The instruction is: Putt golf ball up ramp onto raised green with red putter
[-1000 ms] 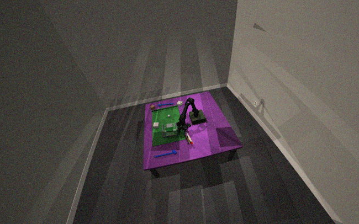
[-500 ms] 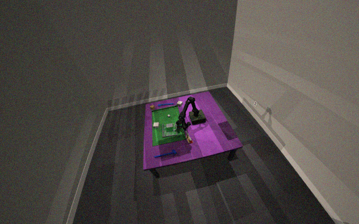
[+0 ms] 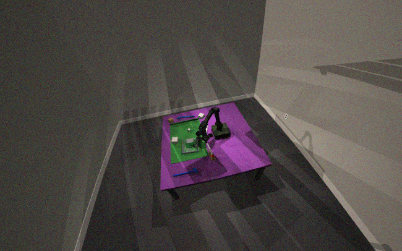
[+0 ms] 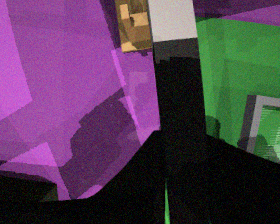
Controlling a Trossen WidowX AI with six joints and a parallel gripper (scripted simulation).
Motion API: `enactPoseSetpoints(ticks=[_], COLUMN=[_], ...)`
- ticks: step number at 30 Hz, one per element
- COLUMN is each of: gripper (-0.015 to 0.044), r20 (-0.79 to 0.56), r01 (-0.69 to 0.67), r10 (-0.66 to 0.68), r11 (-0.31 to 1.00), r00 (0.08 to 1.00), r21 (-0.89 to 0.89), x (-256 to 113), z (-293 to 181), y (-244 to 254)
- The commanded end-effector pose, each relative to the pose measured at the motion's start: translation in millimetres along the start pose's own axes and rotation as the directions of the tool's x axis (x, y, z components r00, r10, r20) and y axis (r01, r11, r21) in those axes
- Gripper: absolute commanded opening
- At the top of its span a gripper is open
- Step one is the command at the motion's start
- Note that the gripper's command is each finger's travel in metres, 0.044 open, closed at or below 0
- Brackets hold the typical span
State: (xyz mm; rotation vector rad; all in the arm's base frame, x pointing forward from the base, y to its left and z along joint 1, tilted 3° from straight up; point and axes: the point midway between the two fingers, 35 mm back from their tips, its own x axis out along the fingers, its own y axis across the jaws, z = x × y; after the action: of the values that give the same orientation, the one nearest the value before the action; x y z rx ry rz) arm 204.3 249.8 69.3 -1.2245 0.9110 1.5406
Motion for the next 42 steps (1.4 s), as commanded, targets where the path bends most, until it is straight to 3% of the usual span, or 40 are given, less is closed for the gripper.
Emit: enactPoseSetpoints(ticks=[1,21,42], gripper=[0.0,0.0,0.0], r20=[-0.014,-0.074,-0.182], r01=[0.021,0.123,0.214], r10=[-0.02,-0.1,-0.113], r11=[0.996,0.849,0.515], r00=[1.0,0.992,0.977], r21=[0.091,0.514,0.83], x=[-6.2,-40.6,-79.6], z=[-19.9,-125.3,-242.8], y=[-11.8,-44.8,-35.6])
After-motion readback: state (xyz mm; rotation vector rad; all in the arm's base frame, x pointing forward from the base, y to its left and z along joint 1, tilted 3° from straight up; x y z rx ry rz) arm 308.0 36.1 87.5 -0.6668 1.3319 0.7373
